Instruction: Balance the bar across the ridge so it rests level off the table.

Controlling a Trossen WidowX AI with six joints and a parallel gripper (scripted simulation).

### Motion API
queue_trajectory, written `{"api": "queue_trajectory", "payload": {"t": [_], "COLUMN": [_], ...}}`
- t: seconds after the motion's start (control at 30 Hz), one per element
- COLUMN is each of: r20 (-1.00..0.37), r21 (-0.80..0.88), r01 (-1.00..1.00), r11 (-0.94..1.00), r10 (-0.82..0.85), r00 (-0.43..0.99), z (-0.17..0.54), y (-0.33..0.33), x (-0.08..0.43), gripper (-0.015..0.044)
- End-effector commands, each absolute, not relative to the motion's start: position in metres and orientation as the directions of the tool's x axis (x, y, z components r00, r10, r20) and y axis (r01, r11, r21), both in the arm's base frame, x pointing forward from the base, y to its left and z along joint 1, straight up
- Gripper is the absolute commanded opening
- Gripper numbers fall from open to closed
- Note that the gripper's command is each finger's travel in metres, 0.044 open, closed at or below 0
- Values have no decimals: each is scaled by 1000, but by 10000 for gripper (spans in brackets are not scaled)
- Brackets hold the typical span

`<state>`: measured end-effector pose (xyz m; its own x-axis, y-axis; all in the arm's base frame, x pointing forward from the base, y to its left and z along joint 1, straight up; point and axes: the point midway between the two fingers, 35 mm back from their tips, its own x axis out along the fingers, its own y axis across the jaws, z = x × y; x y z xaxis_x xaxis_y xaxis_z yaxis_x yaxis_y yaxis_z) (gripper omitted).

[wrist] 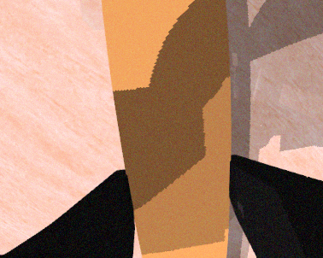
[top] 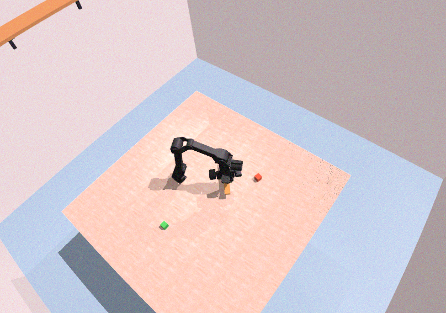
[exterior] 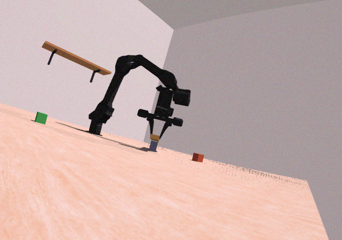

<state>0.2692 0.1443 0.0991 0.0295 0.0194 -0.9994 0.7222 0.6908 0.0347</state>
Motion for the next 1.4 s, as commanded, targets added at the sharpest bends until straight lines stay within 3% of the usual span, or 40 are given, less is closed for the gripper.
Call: {"api": "queue_trajectory", "payload": {"t": [0.0,1.37], "r20": [-999,-999], "r21": [31,31], "r01": [724,724], "r11": [689,689], "r10": [15,15], "r00": [29,29], "z": [98,94], "y": [144,143], "x": [270,269], "gripper": [0,0]}}
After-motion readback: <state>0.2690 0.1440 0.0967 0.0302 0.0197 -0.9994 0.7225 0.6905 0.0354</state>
